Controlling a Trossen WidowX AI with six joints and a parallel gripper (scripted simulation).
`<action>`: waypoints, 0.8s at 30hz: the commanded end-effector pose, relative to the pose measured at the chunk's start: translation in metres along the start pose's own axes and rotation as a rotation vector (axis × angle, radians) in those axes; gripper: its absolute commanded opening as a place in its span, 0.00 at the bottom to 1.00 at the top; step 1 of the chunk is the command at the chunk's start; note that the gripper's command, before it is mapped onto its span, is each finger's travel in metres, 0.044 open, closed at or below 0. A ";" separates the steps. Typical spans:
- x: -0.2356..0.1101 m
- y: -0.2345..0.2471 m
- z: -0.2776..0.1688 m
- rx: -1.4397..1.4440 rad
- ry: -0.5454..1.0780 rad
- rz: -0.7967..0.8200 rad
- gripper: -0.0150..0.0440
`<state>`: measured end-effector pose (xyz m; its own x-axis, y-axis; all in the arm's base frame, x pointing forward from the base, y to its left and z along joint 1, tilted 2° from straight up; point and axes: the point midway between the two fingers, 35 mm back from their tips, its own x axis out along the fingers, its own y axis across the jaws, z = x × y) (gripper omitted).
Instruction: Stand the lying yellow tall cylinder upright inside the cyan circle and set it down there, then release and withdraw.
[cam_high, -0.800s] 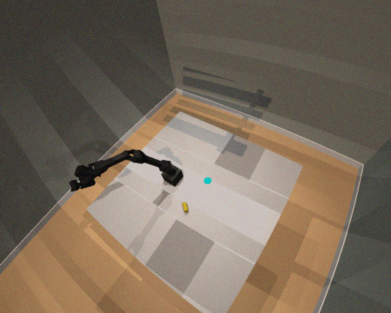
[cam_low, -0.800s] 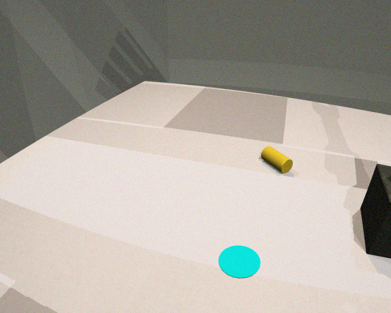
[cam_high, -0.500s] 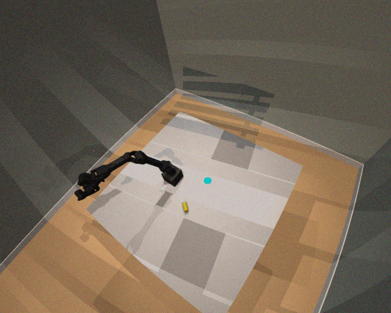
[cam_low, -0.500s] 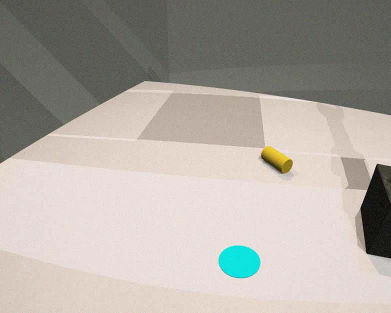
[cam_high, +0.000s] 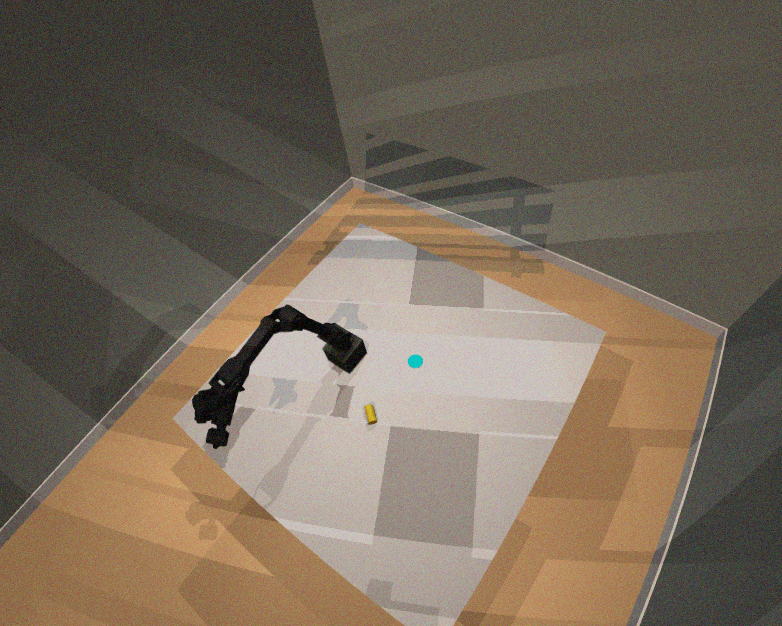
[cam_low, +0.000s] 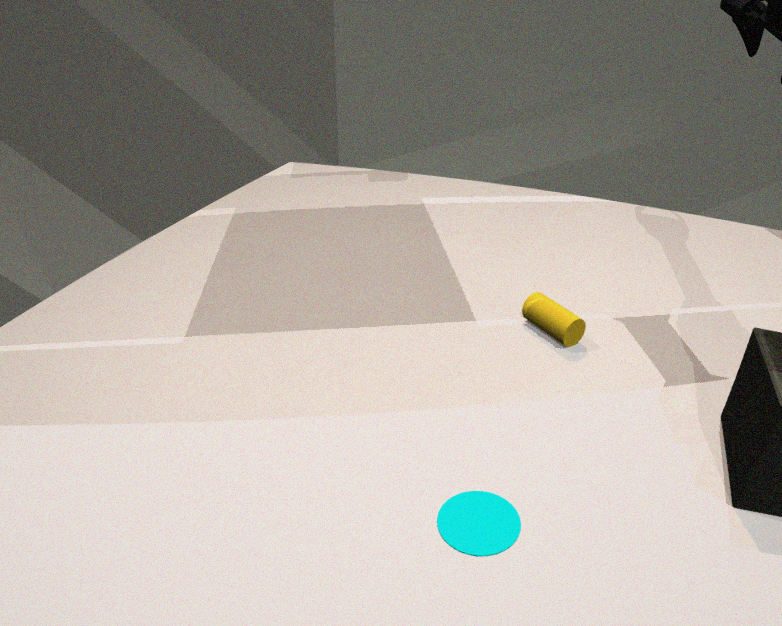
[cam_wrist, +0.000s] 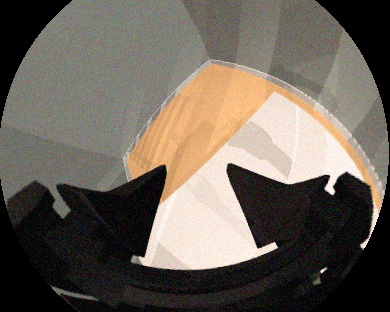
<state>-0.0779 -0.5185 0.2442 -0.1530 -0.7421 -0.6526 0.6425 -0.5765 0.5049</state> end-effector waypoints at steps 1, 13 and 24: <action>-0.002 0.013 -0.046 -0.119 0.084 -0.005 0.78; -0.032 0.032 -0.196 -0.533 0.360 0.018 0.78; -0.084 0.014 -0.320 -0.941 0.596 0.063 0.78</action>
<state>0.1685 -0.3790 0.1345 0.1192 -0.3821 -0.9164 0.9928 0.0384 0.1131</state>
